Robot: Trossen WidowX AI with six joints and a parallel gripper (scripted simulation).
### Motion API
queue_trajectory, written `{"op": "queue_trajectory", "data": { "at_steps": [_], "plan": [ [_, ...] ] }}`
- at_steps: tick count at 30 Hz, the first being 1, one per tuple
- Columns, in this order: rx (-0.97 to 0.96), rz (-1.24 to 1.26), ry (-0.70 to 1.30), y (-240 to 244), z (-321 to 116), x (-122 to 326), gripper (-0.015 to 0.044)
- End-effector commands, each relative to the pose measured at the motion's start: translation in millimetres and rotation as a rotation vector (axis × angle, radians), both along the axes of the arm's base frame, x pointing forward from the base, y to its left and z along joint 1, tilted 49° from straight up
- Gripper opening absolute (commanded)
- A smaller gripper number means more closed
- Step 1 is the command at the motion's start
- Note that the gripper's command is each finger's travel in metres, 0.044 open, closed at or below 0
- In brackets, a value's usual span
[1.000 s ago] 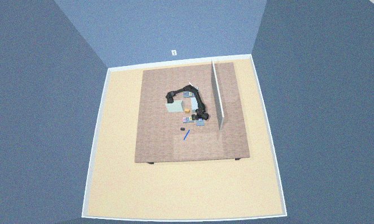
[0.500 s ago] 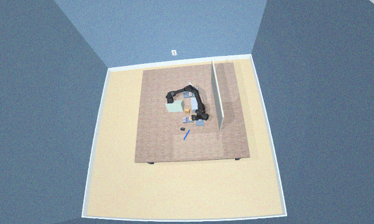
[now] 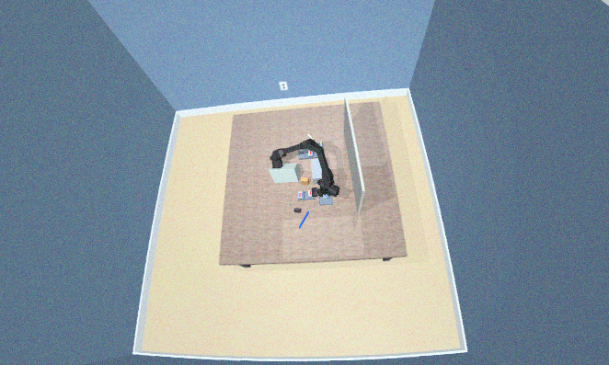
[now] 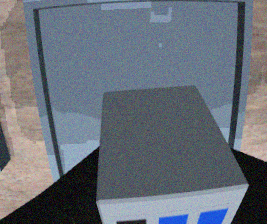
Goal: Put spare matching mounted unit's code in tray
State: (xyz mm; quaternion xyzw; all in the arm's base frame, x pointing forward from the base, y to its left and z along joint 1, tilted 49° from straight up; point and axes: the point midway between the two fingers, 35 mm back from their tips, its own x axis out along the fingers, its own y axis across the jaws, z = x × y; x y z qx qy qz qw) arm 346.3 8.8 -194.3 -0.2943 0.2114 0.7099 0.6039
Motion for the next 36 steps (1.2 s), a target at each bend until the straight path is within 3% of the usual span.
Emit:
{"op": "queue_trajectory", "data": {
  "at_steps": [1, 14, 22, 36],
  "plan": [
    [0.0, 0.0, -0.001, -1, 0, 1, 0.0105],
    [0.0, 0.0, -0.001, -1, 0, 1, 0.044],
    [-0.001, -0.005, 0.004, -78, 69, 10, 0.044],
    [-0.004, -0.028, -0.01, -83, 69, 13, 0.044]
  ]
}}
